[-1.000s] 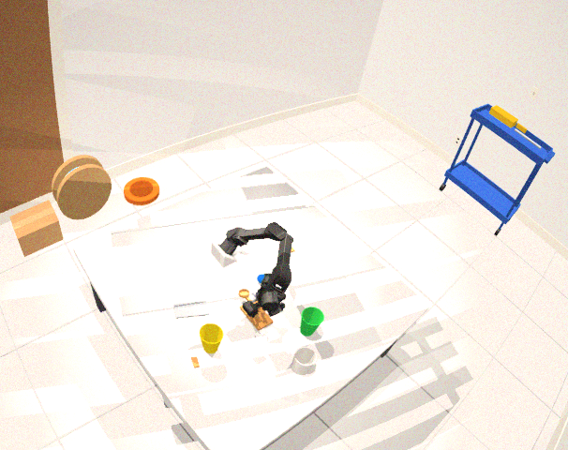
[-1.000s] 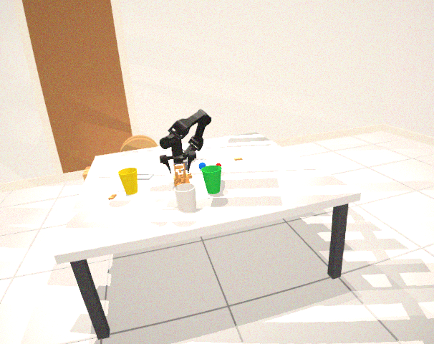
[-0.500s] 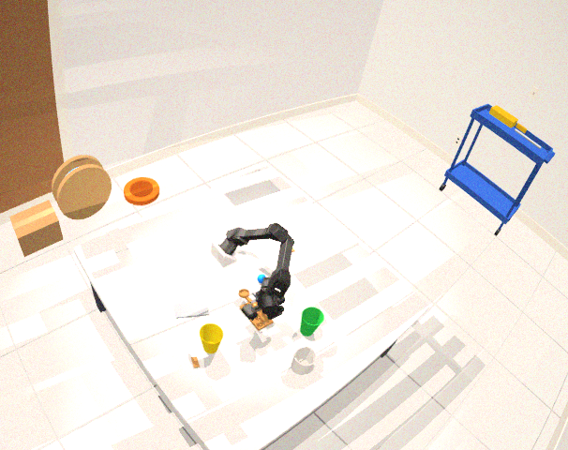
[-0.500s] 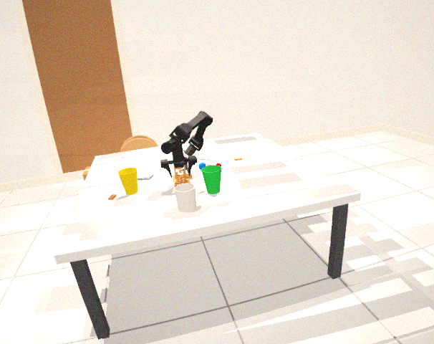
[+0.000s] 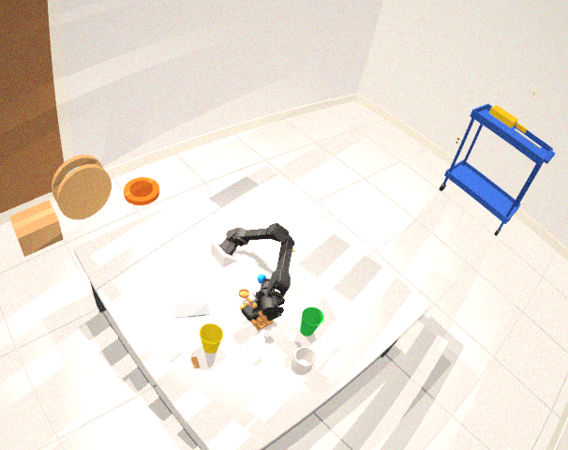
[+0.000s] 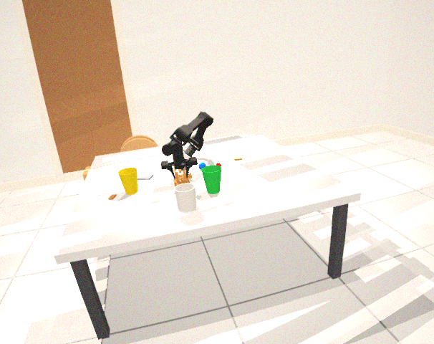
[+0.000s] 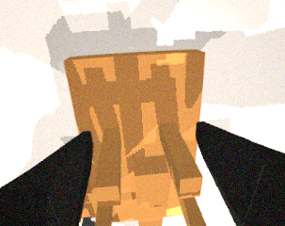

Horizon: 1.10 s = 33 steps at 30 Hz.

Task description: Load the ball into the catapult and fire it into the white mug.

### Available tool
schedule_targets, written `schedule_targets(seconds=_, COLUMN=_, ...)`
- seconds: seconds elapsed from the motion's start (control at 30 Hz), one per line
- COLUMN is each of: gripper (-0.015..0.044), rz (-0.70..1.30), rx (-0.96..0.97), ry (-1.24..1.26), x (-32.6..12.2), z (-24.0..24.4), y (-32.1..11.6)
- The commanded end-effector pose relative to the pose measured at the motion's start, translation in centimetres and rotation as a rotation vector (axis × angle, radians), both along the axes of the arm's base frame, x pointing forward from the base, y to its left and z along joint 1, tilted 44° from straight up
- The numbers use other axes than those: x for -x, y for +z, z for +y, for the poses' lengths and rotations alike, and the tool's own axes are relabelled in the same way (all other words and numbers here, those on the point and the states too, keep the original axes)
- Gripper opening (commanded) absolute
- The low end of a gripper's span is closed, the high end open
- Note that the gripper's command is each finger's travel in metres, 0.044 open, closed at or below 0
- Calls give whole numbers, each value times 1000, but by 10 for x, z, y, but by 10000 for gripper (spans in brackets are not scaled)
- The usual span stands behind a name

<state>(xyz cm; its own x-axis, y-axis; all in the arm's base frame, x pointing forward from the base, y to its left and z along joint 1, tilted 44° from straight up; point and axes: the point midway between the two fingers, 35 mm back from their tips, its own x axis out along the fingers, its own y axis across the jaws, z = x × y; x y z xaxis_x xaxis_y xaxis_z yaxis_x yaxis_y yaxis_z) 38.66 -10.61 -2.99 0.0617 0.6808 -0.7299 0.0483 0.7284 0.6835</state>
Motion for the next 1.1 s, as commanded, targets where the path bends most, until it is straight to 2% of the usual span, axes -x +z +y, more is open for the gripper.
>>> schedule_targets(seconds=0.0, gripper=204, rz=0, rx=0, ry=0, x=0, z=0, y=0)
schedule_targets(seconds=0.07, gripper=151, rz=0, rx=0, ry=0, x=0, z=0, y=0)
schedule_targets(seconds=0.27, gripper=111, rz=0, rx=0, ry=0, x=0, z=0, y=0)
schedule_targets(seconds=0.4, gripper=6, rz=1, rx=-1, ry=-1, x=1, z=-22, y=23)
schedule_targets(seconds=0.57, gripper=0, rz=1, rx=-2, ry=-2, x=3, z=-34, y=37)
schedule_targets(seconds=1.07, gripper=0, rz=1, rx=-4, ry=0, x=1, z=-20, y=21)
